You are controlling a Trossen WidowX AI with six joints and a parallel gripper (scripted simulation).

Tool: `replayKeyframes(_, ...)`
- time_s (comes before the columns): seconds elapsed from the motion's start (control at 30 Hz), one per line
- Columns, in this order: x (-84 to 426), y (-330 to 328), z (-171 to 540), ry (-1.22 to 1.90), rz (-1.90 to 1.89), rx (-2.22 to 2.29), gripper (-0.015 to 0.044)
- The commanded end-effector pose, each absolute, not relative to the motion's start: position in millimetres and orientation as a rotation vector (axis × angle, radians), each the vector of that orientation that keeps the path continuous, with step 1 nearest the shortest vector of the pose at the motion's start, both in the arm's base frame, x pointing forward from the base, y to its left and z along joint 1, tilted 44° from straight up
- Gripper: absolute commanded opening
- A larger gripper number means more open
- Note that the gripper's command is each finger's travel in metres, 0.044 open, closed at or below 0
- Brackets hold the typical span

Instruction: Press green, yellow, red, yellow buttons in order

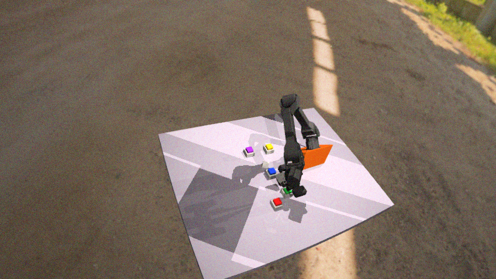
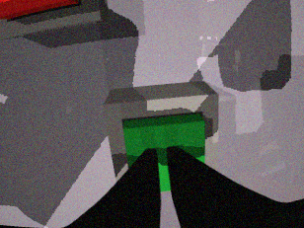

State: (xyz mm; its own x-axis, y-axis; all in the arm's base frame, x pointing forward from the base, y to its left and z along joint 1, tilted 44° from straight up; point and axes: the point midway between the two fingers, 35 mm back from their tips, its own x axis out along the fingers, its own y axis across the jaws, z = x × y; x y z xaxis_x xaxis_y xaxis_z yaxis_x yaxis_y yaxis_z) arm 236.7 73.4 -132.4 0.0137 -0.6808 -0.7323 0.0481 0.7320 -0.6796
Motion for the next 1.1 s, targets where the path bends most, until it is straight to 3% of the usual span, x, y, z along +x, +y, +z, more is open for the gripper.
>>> replayKeyframes(0.0, 236, 84, -121, 1.462, -0.612, -0.554, 0.002)
replayKeyframes(0.57, 235, 135, -63, 1.465, -0.61, -0.559, 0.002)
replayKeyframes(0.83, 256, 68, 22, 1.475, -0.572, -0.542, 0.002)
replayKeyframes(1.07, 239, -6, 89, 1.469, -0.573, -0.546, 0.002)
